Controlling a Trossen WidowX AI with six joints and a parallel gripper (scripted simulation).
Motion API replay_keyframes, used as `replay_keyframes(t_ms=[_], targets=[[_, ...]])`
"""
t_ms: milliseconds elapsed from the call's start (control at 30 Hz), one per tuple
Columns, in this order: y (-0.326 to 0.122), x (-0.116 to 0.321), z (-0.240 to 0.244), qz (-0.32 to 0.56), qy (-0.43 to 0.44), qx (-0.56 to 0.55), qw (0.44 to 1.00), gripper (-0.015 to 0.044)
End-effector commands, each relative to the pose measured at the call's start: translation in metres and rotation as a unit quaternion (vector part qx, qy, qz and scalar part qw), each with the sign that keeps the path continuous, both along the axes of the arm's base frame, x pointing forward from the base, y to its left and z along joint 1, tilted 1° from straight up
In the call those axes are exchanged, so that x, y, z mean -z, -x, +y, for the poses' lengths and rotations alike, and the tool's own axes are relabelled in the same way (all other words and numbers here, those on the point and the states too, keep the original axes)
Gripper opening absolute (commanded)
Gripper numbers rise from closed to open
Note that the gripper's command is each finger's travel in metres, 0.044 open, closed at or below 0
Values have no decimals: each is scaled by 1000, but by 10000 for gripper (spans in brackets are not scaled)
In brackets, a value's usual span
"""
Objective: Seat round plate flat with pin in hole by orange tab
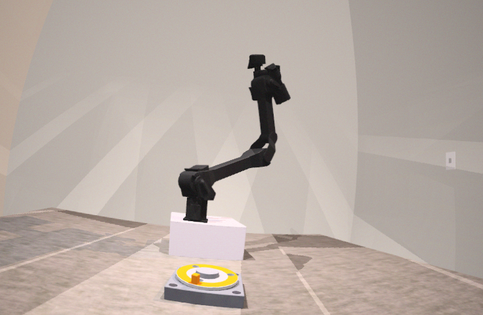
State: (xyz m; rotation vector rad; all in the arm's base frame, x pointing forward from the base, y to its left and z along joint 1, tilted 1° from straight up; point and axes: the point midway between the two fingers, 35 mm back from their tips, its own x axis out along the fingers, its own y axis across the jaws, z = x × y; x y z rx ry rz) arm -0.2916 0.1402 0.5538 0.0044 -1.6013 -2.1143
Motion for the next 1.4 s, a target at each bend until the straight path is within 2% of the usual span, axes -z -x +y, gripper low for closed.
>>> replay_keyframes(t_ms=[0,67,100,300,367,433,467,800,1033,1367], targets=[[-1,-2,-2,4,2,0,1000,374],[-12,-20,-23,45,1,-9,999,321],[-31,-42,-53,88,-19,-23,996,295],[-62,-72,-93,169,-41,-36,984,137],[-95,-93,-126,233,-56,-54,969,85],[-109,-99,-139,253,-62,-65,963,32],[-132,-106,-159,284,-70,-82,953,6],[-259,-118,-245,428,-102,-183,879,0],[-372,-89,-293,524,-130,-281,794,0],[-515,-21,-319,636,-160,-390,646,0]])
